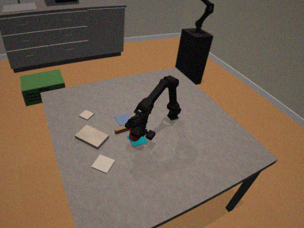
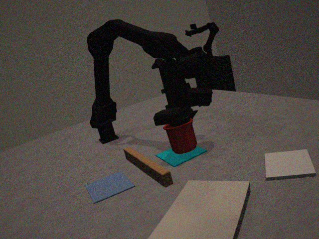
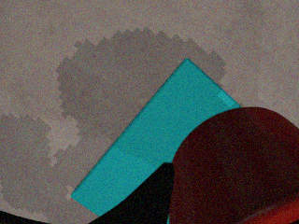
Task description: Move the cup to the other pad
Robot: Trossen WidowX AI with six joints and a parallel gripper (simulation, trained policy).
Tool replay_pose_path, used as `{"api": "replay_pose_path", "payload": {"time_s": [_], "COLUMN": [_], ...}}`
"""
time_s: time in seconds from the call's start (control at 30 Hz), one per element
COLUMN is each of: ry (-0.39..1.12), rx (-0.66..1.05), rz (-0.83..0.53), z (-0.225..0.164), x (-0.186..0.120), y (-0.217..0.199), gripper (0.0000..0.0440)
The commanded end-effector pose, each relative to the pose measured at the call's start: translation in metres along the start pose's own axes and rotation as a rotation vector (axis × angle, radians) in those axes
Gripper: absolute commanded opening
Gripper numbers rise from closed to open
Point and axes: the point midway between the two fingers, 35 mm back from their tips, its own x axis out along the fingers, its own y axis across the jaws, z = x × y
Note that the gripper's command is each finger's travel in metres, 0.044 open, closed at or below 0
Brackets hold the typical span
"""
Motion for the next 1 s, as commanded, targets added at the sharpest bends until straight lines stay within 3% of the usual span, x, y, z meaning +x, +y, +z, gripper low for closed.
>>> {"api": "replay_pose_path", "payload": {"time_s": [0.0,0.3,0.43,0.97], "ry": [0.010,-0.009,-0.046,-0.139], "rx": [0.011,0.028,0.040,0.048], "rz": [-0.006,-0.009,-0.006,0.033], "z": [-0.006,-0.008,-0.004,-0.011], "x": [0.008,0.013,0.005,-0.030], "y": [0.004,0.006,0.004,0.008], "gripper": [0.0004,0.0058,0.0114,0.0175]}}
